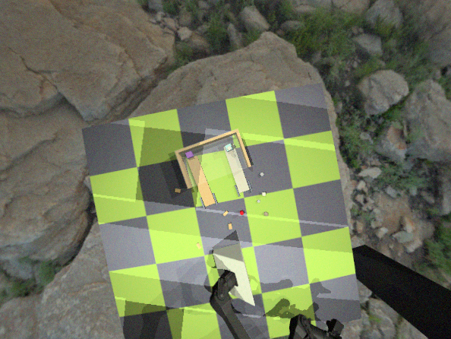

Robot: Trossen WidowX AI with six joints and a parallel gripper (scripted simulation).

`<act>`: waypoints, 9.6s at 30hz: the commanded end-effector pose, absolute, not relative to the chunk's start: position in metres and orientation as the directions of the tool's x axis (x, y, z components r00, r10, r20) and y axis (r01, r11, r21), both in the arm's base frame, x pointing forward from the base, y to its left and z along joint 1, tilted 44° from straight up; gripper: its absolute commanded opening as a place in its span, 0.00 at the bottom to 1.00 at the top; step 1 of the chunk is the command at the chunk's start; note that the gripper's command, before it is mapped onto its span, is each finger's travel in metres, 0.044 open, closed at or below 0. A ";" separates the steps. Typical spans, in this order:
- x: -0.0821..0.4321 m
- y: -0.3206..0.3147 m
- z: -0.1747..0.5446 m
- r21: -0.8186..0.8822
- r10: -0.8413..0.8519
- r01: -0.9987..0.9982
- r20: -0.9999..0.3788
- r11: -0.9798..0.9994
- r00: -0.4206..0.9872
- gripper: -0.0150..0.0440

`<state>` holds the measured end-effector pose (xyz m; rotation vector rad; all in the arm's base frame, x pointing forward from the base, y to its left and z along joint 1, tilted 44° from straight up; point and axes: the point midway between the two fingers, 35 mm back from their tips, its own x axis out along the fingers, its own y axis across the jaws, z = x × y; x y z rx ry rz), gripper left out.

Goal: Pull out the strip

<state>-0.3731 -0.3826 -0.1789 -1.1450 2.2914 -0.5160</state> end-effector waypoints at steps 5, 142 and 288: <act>-0.347 -0.407 -0.170 -0.618 -0.846 -0.585 -0.305 0.525 -0.437 0.93; 0.389 -0.110 -0.124 0.678 0.682 -0.088 -0.731 0.730 0.031 0.25; 0.306 -0.082 -0.161 0.680 0.684 -0.085 -0.729 0.729 0.028 0.25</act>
